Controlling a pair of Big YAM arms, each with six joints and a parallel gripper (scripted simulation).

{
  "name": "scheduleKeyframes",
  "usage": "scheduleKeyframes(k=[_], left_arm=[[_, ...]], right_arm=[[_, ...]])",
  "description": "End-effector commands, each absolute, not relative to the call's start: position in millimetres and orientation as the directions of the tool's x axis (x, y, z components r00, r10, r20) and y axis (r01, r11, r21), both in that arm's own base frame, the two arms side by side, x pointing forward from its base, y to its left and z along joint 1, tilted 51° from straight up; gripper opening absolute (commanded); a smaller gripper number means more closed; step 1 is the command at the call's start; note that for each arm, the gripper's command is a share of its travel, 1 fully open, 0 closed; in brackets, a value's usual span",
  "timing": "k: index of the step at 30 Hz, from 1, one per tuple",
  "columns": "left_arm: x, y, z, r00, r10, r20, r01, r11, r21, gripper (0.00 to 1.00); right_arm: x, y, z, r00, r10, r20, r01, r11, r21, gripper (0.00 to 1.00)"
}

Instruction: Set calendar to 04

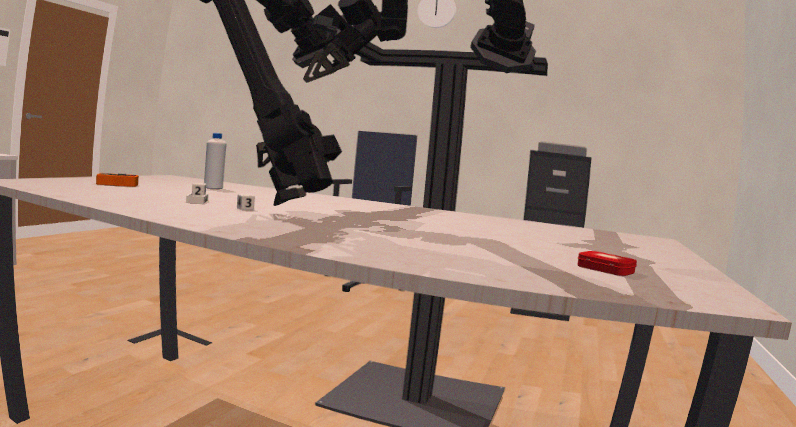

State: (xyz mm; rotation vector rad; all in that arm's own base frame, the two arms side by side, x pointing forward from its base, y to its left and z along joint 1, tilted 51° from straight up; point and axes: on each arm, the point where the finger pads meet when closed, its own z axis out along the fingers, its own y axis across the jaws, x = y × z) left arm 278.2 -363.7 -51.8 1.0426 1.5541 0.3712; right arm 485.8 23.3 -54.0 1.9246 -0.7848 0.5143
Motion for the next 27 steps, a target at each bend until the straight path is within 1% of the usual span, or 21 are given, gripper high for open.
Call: scheduleKeyframes(k=[1, 6, 22, 27], left_arm=[[277, -369, -49, 0.067, 0.762, -0.644, 0.41, 0.567, 0.714, 1.0], [277, -369, -49, 0.067, 0.762, -0.644, 0.41, 0.567, 0.714, 1.0], [277, -369, -49, 0.067, 0.762, -0.644, 0.41, 0.567, 0.714, 1.0], [277, -369, -49, 0.067, 0.762, -0.644, 0.41, 0.567, 0.714, 1.0]], right_arm=[[482, 31, -58, 0.833, -0.218, 0.508, -0.553, -0.366, 0.749, 1.0], [487, 27, -55, 0.885, -0.164, 0.435, -0.465, -0.347, 0.815, 1.0], [484, 24, -54, 0.876, -0.173, 0.451, -0.483, -0.338, 0.808, 1.0], [491, 16, -43, 0.734, -0.279, 0.619, -0.679, -0.316, 0.663, 1.0]])
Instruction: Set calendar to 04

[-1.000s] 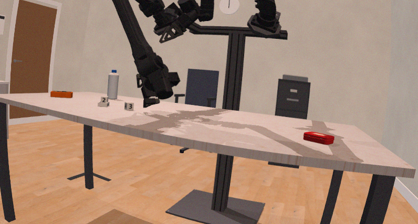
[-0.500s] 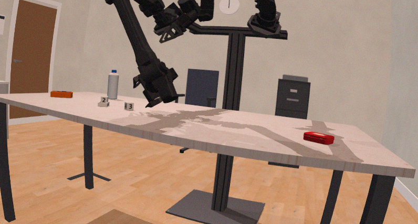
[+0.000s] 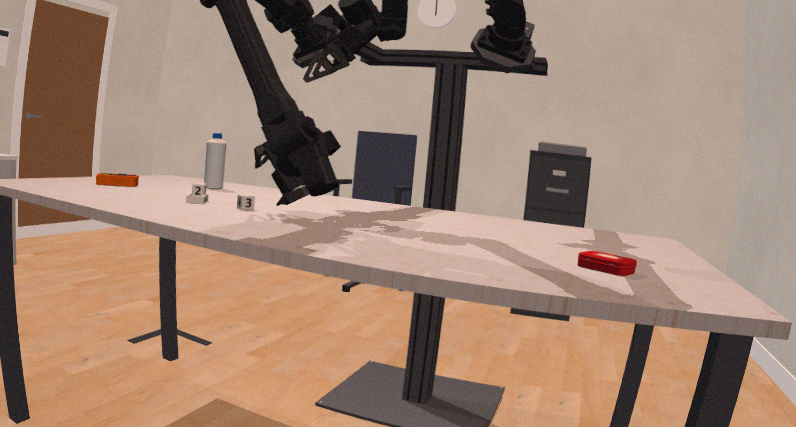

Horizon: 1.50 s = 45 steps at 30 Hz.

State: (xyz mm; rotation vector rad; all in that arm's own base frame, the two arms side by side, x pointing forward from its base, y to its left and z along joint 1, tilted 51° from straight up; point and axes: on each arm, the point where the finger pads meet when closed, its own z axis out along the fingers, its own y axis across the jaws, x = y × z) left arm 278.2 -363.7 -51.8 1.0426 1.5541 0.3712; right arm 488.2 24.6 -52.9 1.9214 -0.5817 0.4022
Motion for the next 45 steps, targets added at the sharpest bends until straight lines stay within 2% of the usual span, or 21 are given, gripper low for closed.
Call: scheduleKeyframes(k=[1, 7, 10, 13, 24, 26, 29, 34, 41, 44, 45], left_arm=[[277, -369, -49, 0.067, 0.762, -0.644, 0.41, 0.567, 0.714, 1.0], [277, -369, -49, 0.067, 0.762, -0.644, 0.41, 0.567, 0.714, 1.0], [277, -369, -49, 0.067, 0.762, -0.644, 0.41, 0.567, 0.714, 1.0], [277, -369, -49, 0.067, 0.762, -0.644, 0.41, 0.567, 0.714, 1.0], [277, -369, -49, 0.067, 0.762, -0.644, 0.41, 0.567, 0.714, 1.0], [277, -369, -49, 0.067, 0.762, -0.644, 0.41, 0.567, 0.714, 1.0], [277, -369, -49, 0.067, 0.762, -0.644, 0.41, 0.567, 0.714, 1.0], [277, -369, -49, 0.067, 0.762, -0.644, 0.41, 0.567, 0.714, 1.0], [277, -369, -49, 0.067, 0.762, -0.644, 0.41, 0.567, 0.714, 1.0], [277, -369, -49, 0.067, 0.762, -0.644, 0.41, 0.567, 0.714, 1.0], [277, -369, -49, 0.067, 0.762, -0.644, 0.41, 0.567, 0.714, 1.0]], right_arm=[[491, 15, -42, 0.681, -0.315, 0.661, -0.732, -0.304, 0.61, 1.0], [493, 12, -39, 0.434, -0.462, 0.774, -0.901, -0.229, 0.368, 1.0], [491, 10, -46, 0.401, -0.477, 0.782, -0.916, -0.209, 0.343, 1.0], [496, 10, -36, 0.197, -0.562, 0.804, -0.98, -0.128, 0.15, 1.0], [508, 8, -29, -0.308, -0.681, 0.664, -0.948, 0.159, -0.276, 1.0], [508, 8, -29, -0.308, -0.681, 0.664, -0.948, 0.159, -0.276, 1.0], [514, 7, -25, -0.477, -0.678, 0.559, -0.871, 0.282, -0.401, 1.0], [518, 2, -26, -0.657, -0.644, 0.391, -0.738, 0.444, -0.508, 1.0], [524, -7, -27, -0.844, -0.521, 0.126, -0.491, 0.657, -0.571, 1.0], [522, 1, -36, -0.854, -0.509, 0.103, -0.471, 0.675, -0.568, 1.0], [524, -10, -31, -0.889, -0.456, 0.037, -0.394, 0.722, -0.569, 1.0]])
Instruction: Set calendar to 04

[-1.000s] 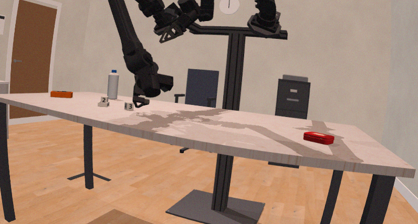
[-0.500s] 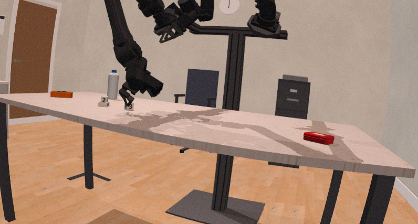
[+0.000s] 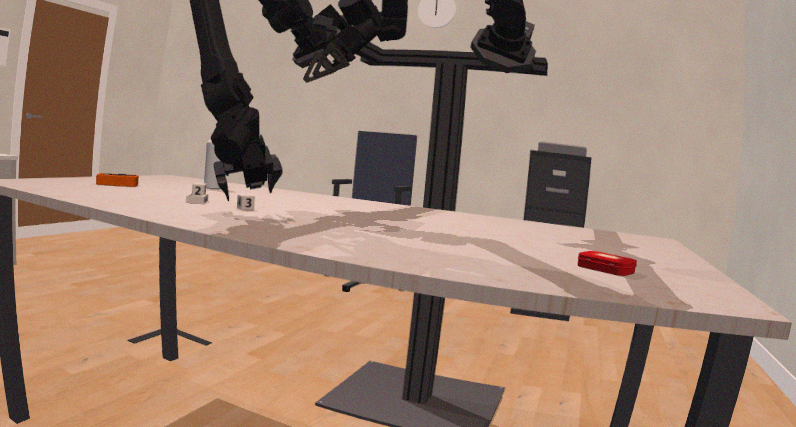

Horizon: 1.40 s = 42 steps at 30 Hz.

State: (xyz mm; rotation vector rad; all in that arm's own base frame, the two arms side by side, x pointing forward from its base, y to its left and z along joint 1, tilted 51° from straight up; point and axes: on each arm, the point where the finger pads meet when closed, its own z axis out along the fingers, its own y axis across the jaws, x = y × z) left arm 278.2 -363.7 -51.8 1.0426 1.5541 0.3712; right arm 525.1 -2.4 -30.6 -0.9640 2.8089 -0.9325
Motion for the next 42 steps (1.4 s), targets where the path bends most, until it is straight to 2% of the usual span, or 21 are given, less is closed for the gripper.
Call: scheduleKeyframes(k=[1, 13, 16, 18, 30, 32, 42], left_arm=[[277, -369, -49, 0.067, 0.762, -0.644, 0.41, 0.567, 0.714, 1.0], [277, -369, -49, 0.067, 0.762, -0.644, 0.41, 0.567, 0.714, 1.0], [277, -369, -49, 0.067, 0.762, -0.644, 0.41, 0.567, 0.714, 1.0], [277, -369, -49, 0.067, 0.762, -0.644, 0.41, 0.567, 0.714, 1.0], [277, -369, -49, 0.067, 0.762, -0.644, 0.41, 0.567, 0.714, 1.0], [277, -369, -49, 0.067, 0.762, -0.644, 0.41, 0.567, 0.714, 1.0], [277, -369, -49, 0.067, 0.762, -0.644, 0.41, 0.567, 0.714, 1.0]], right_arm=[[527, -11, -27, -0.907, -0.42, -0.023, -0.335, 0.755, -0.564, 1.0], [538, -26, -17, -0.901, -0.015, -0.433, 0.147, 0.929, -0.338, 1.0], [536, -18, -25, -0.896, 0.012, -0.444, 0.167, 0.935, -0.312, 1.0], [533, -34, -18, -0.857, 0.14, -0.496, 0.283, 0.932, -0.226, 1.0], [521, -59, -8, -0.583, 0.607, -0.54, 0.605, 0.768, 0.21, 1.0], [521, -59, -8, -0.583, 0.607, -0.54, 0.605, 0.768, 0.21, 1.0], [496, -76, 0, -0.266, 0.892, -0.366, 0.712, 0.437, 0.55, 1.0]])
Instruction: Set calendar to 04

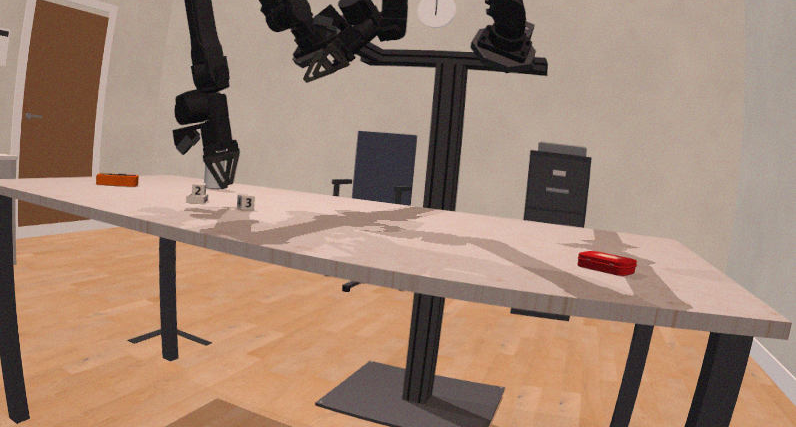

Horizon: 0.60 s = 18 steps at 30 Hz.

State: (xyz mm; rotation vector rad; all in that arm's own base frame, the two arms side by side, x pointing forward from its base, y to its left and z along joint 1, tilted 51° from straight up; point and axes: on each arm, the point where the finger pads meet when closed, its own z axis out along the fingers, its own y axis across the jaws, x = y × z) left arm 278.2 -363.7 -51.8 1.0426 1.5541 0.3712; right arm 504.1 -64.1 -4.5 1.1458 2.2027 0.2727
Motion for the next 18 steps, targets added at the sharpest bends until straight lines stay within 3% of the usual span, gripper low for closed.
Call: scheduleKeyframes(k=[1, 16, 18], left_arm=[[277.3, -368.5, -49.3, 0.067, 0.762, -0.644, 0.41, 0.567, 0.714, 1.0], [277.3, -368.5, -49.3, 0.067, 0.762, -0.644, 0.41, 0.567, 0.714, 1.0], [277.7, -369.2, -47.2, 0.069, 0.762, -0.644, 0.408, 0.567, 0.715, 1.0]], right_arm=[[492.5, -77.1, 1.2, -0.239, 0.91, -0.34, 0.71, 0.402, 0.577, 1.0], [485.5, -68.9, -3.0, -0.253, 0.917, -0.308, 0.695, 0.394, 0.602, 1.0], [486.2, -69.3, -2.0, -0.279, 0.899, -0.337, 0.679, 0.432, 0.593, 0.77]])
